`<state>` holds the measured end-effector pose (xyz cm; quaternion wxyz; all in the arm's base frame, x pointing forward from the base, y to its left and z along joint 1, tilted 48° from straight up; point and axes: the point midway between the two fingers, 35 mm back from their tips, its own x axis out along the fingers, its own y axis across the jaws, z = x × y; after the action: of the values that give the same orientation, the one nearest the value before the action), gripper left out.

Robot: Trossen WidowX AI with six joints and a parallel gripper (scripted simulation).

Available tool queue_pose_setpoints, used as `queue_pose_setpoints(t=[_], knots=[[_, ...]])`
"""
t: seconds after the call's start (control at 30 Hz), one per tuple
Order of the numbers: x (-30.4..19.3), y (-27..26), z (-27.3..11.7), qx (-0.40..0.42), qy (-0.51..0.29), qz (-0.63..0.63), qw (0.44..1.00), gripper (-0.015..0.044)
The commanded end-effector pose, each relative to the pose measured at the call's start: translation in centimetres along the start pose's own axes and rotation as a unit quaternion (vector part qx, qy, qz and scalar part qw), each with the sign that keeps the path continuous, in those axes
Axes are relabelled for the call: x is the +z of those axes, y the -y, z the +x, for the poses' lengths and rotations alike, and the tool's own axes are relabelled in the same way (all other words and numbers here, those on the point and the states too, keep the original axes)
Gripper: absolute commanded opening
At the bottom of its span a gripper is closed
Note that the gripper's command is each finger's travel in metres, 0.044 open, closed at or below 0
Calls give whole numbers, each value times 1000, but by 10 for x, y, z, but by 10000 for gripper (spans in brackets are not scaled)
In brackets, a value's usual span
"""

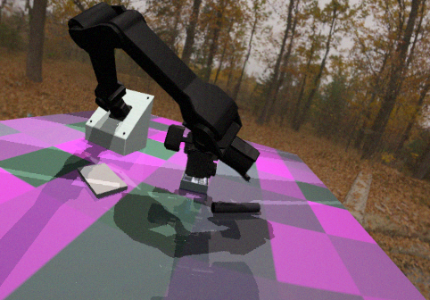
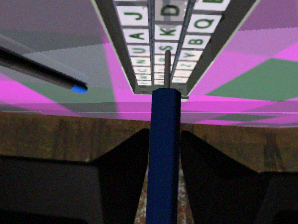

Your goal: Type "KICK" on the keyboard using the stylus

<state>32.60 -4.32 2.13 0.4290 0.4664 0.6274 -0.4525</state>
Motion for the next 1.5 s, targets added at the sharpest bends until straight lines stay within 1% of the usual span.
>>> queue_pose_setpoints(t=[0.0, 1.47], knots=[[1, -1, 0, 1, 2, -3, 1000, 81], [14, -2, 5, 1, 2, -3, 1000, 81]])
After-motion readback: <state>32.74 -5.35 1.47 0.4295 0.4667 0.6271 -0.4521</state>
